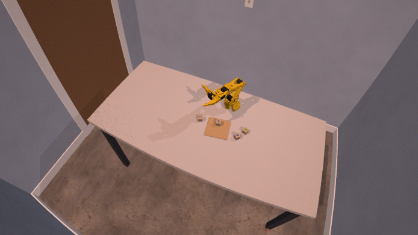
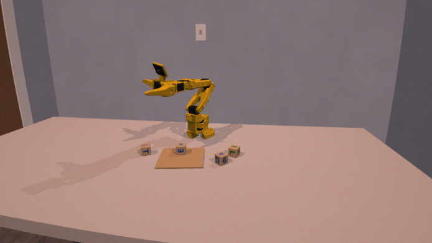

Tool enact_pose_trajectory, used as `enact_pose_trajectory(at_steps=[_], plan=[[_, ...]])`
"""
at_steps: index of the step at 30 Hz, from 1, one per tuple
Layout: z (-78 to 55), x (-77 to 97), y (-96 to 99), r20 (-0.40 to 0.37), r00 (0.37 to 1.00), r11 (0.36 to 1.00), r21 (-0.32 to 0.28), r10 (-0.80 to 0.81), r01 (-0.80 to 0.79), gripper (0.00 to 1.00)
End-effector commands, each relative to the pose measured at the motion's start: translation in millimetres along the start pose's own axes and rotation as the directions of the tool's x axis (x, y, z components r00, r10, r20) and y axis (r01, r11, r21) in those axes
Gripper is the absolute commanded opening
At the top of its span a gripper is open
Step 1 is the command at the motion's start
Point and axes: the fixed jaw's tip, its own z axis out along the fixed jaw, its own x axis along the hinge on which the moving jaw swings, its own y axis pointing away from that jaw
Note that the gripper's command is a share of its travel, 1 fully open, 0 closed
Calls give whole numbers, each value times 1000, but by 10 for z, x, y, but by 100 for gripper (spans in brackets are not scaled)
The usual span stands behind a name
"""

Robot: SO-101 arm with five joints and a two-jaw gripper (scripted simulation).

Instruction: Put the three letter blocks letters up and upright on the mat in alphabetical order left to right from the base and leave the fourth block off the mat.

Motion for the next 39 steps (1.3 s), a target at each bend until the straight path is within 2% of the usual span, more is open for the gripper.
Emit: enact_pose_trajectory(at_steps=[1, 34, 35, 39], plan=[[-3, -6, -2, 2, 1000, 1000, 0, 1, -1, 100], [-3, -6, -2, 2, 1000, 1000, 0, 1, -1, 100], [7, 162, 30, -60, 998, 1000, -11, 1, -1, 100], [5, 172, 45, -73, 997, 1000, -19, 2, -3, 100]])
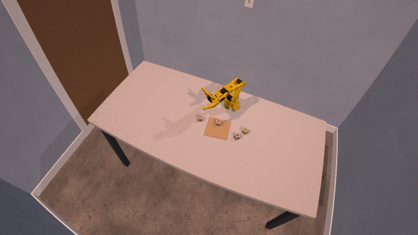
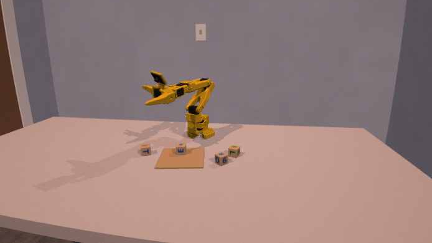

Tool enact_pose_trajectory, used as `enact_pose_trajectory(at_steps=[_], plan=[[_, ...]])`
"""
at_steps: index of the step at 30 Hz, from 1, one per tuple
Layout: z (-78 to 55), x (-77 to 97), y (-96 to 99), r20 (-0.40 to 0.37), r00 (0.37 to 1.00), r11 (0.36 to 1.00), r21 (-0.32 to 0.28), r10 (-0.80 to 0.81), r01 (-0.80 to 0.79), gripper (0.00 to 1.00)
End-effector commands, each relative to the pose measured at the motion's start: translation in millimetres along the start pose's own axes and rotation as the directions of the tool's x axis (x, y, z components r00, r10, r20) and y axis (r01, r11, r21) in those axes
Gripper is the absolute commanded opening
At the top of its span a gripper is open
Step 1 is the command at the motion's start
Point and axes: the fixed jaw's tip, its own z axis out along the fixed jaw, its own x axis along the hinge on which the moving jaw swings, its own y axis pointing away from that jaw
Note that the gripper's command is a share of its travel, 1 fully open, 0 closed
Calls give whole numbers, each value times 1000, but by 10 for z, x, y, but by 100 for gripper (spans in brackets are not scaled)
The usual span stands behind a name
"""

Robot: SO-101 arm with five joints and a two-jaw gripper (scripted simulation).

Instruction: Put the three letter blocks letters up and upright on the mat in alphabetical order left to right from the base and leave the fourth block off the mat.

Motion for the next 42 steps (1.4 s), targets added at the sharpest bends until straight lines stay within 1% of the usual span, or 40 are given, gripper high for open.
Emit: enact_pose_trajectory(at_steps=[1, 7, 16, 24, 33, 42], plan=[[-20, -111, -1, 31, 1000, 1000, -2, 3, -3, 100], [-28, -79, 44, -7, 1000, 1000, -24, 5, -5, 100], [-31, -69, 57, -18, 1000, 1000, -31, 6, -6, 100], [-48, -27, 115, -68, 998, 998, -59, 6, -10, 100], [-53, -17, 128, -79, 997, 998, -65, 6, -11, 100], [-80, 28, 187, -132, 991, 995, -94, 3, -15, 100]])
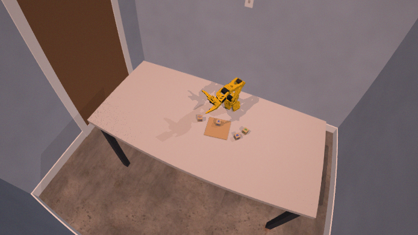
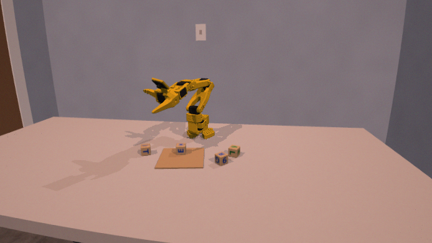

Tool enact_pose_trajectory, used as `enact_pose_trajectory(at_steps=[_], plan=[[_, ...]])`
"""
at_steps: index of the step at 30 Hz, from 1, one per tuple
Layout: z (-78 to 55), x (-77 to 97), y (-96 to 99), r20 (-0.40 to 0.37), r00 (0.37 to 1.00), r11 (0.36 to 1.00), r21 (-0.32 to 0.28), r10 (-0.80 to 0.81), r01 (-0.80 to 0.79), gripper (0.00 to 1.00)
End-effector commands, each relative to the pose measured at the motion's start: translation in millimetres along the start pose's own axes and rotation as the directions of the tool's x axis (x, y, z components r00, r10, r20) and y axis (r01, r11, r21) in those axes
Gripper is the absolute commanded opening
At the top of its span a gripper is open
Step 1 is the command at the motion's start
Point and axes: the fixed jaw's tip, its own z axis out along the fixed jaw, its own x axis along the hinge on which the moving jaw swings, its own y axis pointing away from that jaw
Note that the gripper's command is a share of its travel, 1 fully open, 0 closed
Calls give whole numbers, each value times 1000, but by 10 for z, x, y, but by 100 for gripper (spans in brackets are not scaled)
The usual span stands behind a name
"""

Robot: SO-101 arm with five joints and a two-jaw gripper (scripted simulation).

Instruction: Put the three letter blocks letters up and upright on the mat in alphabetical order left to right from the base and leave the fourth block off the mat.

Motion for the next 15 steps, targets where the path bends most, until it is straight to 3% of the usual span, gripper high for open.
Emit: enact_pose_trajectory(at_steps=[1, 15], plan=[[-61, -188, -6, 60, 998, 1000, 0, 3, -3, 100], [-81, -136, 55, 5, 1000, 1000, -30, 3, -3, 100]])
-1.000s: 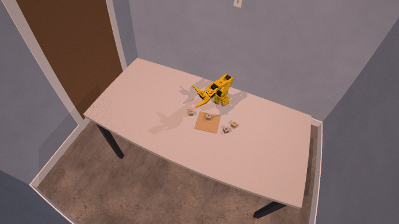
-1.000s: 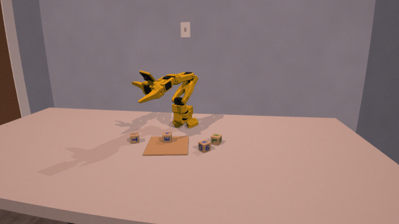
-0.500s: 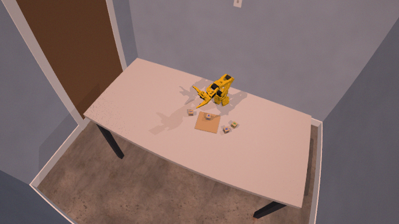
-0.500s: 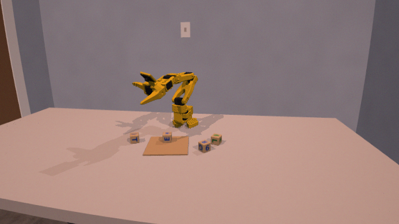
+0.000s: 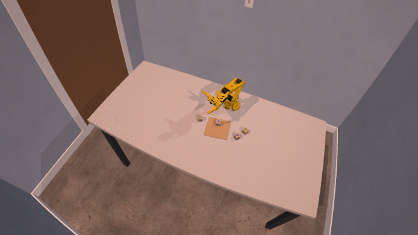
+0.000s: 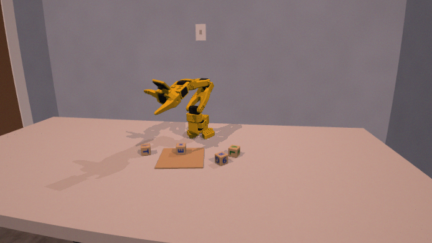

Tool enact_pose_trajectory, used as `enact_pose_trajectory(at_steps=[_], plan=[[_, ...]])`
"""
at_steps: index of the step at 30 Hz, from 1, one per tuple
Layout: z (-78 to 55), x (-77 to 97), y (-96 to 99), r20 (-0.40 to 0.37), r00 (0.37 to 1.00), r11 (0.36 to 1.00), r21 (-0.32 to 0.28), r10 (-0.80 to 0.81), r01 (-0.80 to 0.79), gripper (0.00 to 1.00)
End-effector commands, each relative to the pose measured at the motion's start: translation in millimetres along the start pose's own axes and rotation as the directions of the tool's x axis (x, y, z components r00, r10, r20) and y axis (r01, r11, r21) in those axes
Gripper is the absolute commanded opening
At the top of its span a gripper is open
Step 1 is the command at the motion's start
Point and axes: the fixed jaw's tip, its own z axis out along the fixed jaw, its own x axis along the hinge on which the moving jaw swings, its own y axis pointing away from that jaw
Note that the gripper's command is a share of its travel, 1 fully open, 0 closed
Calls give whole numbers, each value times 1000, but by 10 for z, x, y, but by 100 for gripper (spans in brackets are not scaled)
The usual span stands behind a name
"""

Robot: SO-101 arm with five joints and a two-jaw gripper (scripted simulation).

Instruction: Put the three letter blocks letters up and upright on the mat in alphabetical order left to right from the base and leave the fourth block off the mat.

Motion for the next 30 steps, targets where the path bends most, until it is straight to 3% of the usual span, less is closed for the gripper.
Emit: enact_pose_trajectory(at_steps=[1, 30], plan=[[-70, -175, 4, 52, 999, 1000, -4, 3, -3, 100], [-114, -82, 105, -41, 999, 999, -52, -2, 0, 100]])
